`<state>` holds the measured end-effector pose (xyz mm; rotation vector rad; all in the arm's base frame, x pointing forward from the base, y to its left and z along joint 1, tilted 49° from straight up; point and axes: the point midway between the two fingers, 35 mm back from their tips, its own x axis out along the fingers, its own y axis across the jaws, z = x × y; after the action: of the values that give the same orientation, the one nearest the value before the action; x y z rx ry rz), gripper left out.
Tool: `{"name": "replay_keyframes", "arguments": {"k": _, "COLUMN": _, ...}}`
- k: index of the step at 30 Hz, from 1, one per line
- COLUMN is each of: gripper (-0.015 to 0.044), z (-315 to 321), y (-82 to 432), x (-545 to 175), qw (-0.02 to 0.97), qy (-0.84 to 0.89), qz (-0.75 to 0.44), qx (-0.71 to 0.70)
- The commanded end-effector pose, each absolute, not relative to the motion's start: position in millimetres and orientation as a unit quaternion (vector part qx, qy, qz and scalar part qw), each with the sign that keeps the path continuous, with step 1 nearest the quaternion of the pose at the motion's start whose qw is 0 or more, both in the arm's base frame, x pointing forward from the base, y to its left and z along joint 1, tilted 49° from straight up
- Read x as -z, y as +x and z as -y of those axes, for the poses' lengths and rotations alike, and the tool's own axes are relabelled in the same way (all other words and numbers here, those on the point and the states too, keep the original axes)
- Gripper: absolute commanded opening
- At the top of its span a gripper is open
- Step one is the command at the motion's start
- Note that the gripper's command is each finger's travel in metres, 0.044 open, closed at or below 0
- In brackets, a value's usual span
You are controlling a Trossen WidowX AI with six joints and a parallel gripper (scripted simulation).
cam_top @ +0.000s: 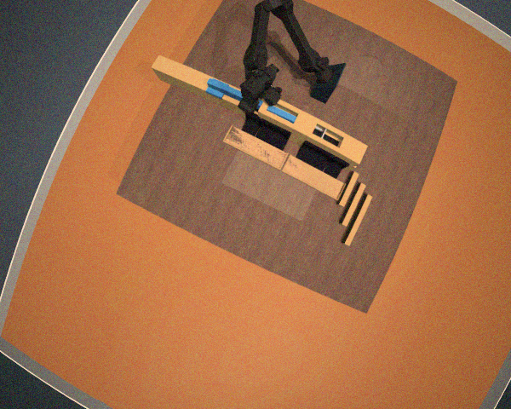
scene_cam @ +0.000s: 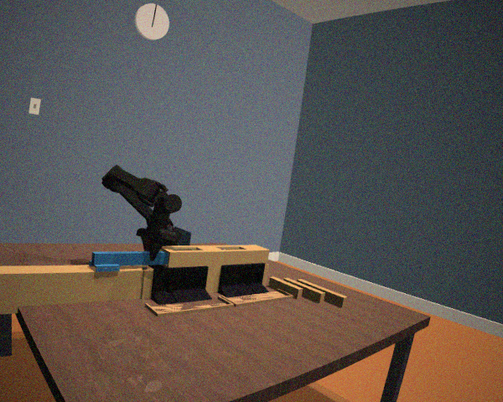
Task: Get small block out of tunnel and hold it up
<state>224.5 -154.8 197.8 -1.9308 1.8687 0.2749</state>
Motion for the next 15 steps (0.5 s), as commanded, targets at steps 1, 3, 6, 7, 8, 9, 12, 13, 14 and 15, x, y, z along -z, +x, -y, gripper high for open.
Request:
{"name": "replay_keyframes", "arguments": {"k": 1, "gripper": 0.0, "z": 150.0, "y": 225.9, "x": -183.1, "qw": 0.227, "qy": -0.698, "qz": -0.668, "qx": -0.127}}
{"name": "replay_keyframes", "arguments": {"k": 3, "gripper": 0.0, "z": 150.0, "y": 225.9, "x": -183.1, "qw": 0.227, "qy": -0.698, "qz": -0.668, "qx": -0.127}}
{"name": "replay_keyframes", "arguments": {"k": 6, "gripper": 0.0, "z": 150.0, "y": 225.9, "x": -183.1, "qw": 0.227, "qy": -0.698, "qz": -0.668, "qx": -0.127}}
{"name": "replay_keyframes", "arguments": {"k": 7, "gripper": 0.0, "z": 150.0, "y": 225.9, "x": -183.1, "qw": 0.227, "qy": -0.698, "qz": -0.668, "qx": -0.127}}
{"name": "replay_keyframes", "arguments": {"k": 8, "gripper": 0.0, "z": 150.0, "y": 225.9, "x": -183.1, "qw": 0.227, "qy": -0.698, "qz": -0.668, "qx": -0.127}}
{"name": "replay_keyframes", "arguments": {"k": 9, "gripper": 0.0, "z": 150.0, "y": 225.9, "x": -183.1, "qw": 0.227, "qy": -0.698, "qz": -0.668, "qx": -0.127}}
{"name": "replay_keyframes", "arguments": {"k": 12, "gripper": 0.0, "z": 150.0, "y": 225.9, "x": -183.1, "qw": 0.227, "qy": -0.698, "qz": -0.668, "qx": -0.127}}
{"name": "replay_keyframes", "arguments": {"k": 13, "gripper": 0.0026, "z": 154.6, "y": 224.5, "x": -197.6, "qw": 0.218, "qy": -0.698, "qz": -0.675, "qx": -0.1}}
{"name": "replay_keyframes", "arguments": {"k": 14, "gripper": 0.0053, "z": 154.6, "y": 224.5, "x": -197.6, "qw": 0.218, "qy": -0.698, "qz": -0.675, "qx": -0.1}}
{"name": "replay_keyframes", "arguments": {"k": 15, "gripper": 0.0079, "z": 154.6, "y": 224.5, "x": -197.6, "qw": 0.218, "qy": -0.698, "qz": -0.675, "qx": -0.1}}
